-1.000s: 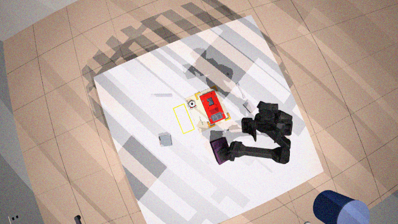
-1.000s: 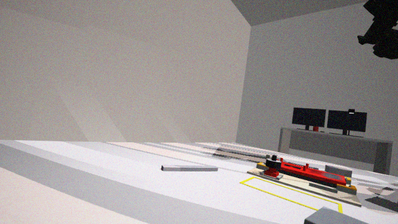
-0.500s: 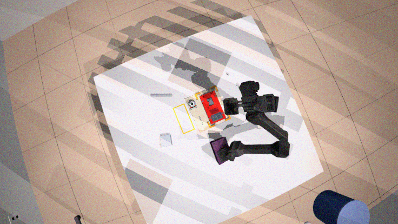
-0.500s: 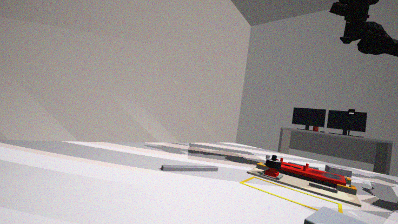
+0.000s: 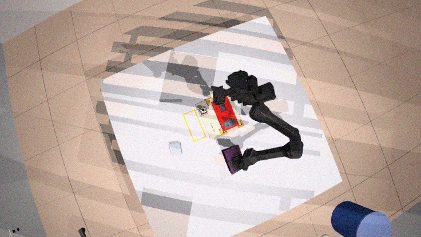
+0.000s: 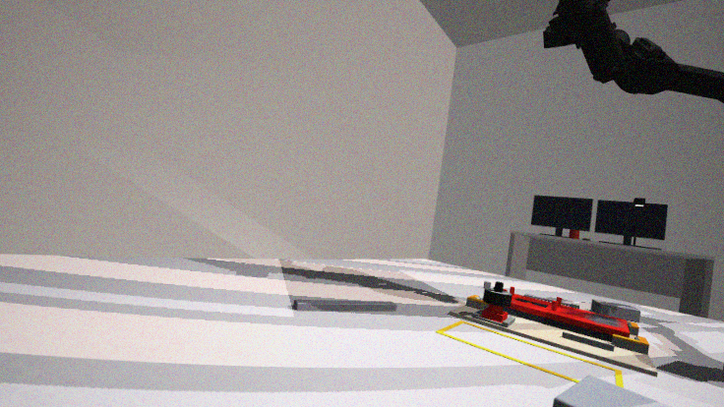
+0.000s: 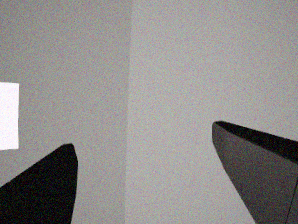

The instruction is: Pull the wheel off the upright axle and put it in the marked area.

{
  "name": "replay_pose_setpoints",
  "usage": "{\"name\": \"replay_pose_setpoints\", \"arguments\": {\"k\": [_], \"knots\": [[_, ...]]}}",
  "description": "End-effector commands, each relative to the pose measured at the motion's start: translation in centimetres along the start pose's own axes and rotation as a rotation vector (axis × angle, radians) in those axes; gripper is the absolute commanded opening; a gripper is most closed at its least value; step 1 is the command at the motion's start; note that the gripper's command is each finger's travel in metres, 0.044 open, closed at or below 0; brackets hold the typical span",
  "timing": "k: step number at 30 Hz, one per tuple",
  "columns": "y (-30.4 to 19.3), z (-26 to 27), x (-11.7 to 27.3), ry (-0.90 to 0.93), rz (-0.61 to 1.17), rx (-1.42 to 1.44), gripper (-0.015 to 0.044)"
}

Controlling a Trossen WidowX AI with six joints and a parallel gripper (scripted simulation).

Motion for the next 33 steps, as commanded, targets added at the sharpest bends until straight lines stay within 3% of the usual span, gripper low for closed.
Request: {"name": "replay_pose_setpoints", "arguments": {"k": [1, 18, 33], "knots": [[1.8, -2.5, -0.8, -0.114, -0.097, -0.005, 0.03], [6.3, -14.9, -0.2, -0.715, -0.334, 0.012, 0.03], [7.2, -24.9, 4.3, -1.375, -0.293, 0.106, 0.03]]}}
Point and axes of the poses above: the point midway between the two fingers, 35 mm back from their tips, its own x axis back along the fingers, its own z axis across the jaws, y = z × x, the point moved 7 cm from there along x, back along the fingers, and after that the axes turned 3 degrees about x, right-handed, at the moved point
